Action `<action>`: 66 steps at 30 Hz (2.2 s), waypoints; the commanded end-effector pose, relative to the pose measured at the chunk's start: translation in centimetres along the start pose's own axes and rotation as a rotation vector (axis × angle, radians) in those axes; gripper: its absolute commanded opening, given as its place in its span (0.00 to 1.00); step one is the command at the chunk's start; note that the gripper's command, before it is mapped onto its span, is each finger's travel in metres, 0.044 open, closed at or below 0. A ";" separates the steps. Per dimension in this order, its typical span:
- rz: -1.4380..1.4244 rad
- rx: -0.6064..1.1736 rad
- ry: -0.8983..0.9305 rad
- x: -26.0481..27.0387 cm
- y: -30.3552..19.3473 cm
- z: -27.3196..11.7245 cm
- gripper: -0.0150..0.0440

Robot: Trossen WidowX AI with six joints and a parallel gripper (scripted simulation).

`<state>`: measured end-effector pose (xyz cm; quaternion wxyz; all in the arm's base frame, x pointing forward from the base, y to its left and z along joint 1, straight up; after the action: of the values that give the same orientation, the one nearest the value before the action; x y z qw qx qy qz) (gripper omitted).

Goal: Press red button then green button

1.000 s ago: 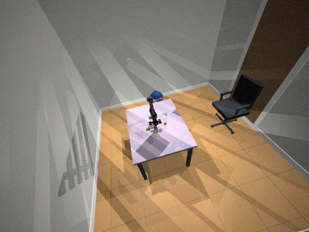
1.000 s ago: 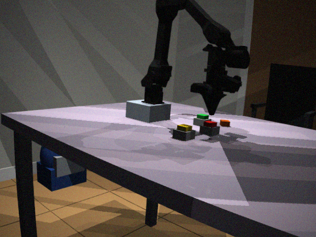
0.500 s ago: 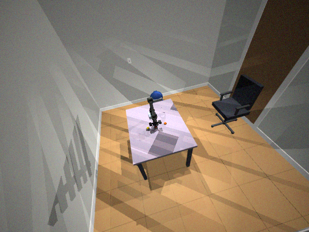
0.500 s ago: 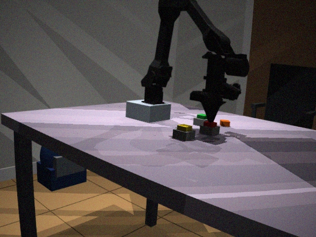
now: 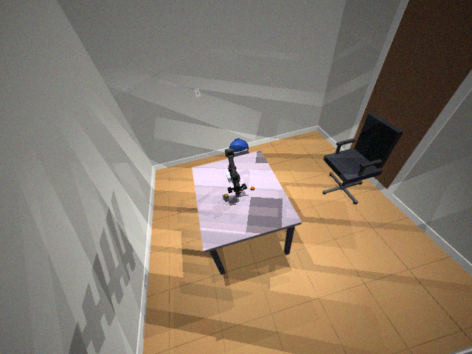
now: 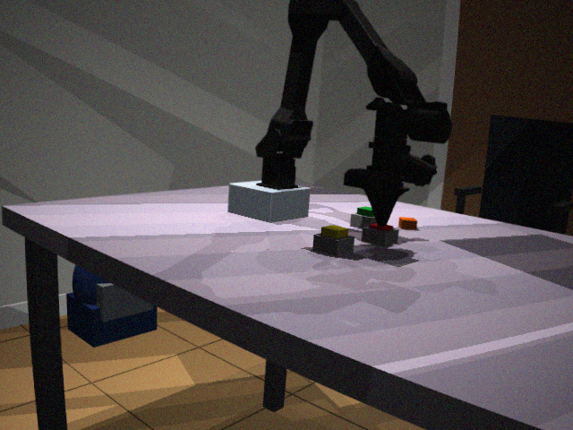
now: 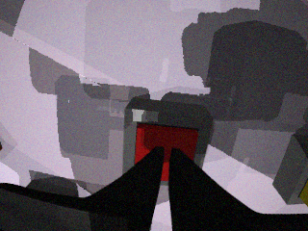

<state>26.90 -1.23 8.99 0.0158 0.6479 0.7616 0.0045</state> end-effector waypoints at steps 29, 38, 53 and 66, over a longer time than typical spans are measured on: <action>-0.004 0.005 0.010 4.4 -2.0 -9.8 0.29; -0.004 0.010 0.016 10.5 -7.2 -9.6 0.29; -0.004 0.010 0.016 10.7 -7.3 -2.9 0.29; -0.004 0.010 0.016 10.7 -7.3 -0.8 0.29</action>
<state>18.06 8.21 9.94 0.0078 0.6451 0.7640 0.0081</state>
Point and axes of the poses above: the point midway between the two fingers, 35 mm back from their tips, its own z axis out along the fingers, its own x axis across the jaws, y = z × x, the point moved 8 cm from there along -z, back along the fingers, and after that the axes turned 9 degrees about -z, right-handed, at the moved point
